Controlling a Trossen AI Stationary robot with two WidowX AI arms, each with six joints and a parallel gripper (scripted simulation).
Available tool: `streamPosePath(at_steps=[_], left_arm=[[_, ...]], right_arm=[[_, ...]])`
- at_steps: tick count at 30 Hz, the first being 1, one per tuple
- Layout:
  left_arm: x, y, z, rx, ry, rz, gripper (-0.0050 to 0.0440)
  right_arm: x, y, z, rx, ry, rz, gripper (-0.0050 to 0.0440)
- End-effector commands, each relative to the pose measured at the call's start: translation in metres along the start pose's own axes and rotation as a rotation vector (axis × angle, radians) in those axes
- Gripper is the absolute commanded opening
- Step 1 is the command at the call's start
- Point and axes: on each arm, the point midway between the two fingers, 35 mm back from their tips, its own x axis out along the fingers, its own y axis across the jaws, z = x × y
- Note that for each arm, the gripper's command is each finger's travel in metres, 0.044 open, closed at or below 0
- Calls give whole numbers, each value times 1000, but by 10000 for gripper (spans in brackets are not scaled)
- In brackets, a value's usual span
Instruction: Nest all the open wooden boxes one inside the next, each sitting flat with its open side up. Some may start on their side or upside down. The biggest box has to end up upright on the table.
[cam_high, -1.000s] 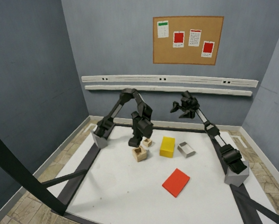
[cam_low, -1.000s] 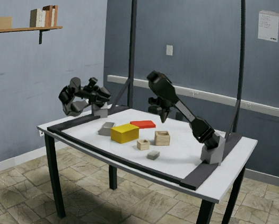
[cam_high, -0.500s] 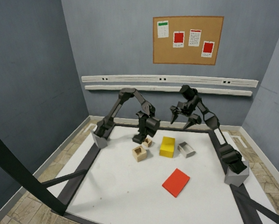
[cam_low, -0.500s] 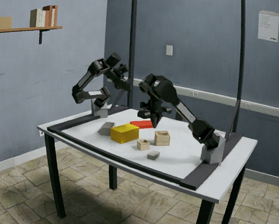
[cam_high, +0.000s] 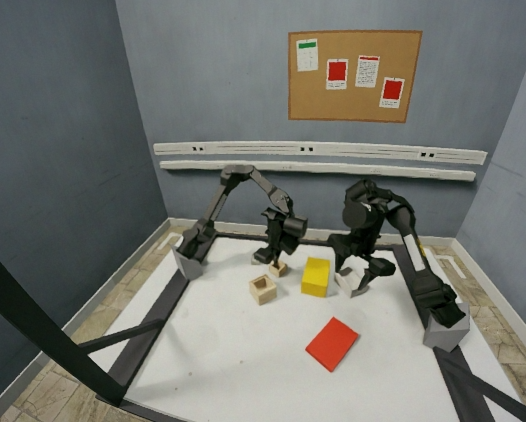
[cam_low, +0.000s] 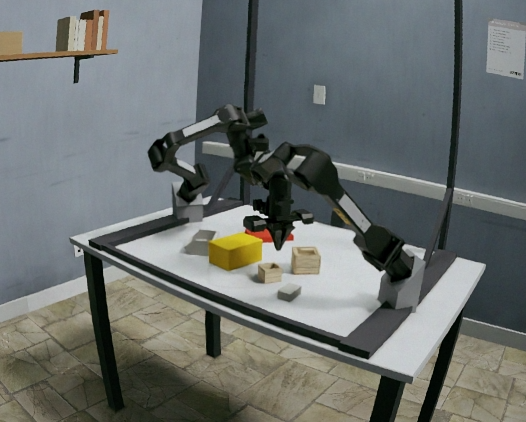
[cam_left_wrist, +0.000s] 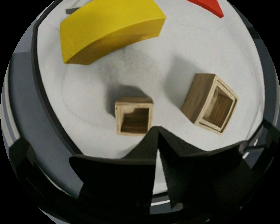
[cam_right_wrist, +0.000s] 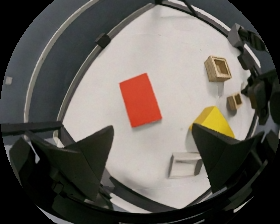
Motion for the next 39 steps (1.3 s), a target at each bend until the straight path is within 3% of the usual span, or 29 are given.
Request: streamPosePath(at_steps=[1,8,15,21,36,37,39], left_arm=[[1,15,-5,33,-19,4,-50],[4,28,-9,78,-20,14,-50],[10,27,-9,86,-14,13,-50],[43,27,-10,94,-8,16,-50],[55,25,-8,92,-7,10,-50],[55,26,-8,92,-6,11,24],[50,29,-6,79,-20,19,72]], right_arm=[[28,20,-9,70,141,-98,400],[51,34,-27,122,257,-171,400],[50,34,-26,125,253,-164,400],[50,34,-26,125,253,-164,400],[50,34,-26,125,253,-164,400],[50,34,-26,125,253,-164,400],[50,34,-26,125,253,-164,400]])
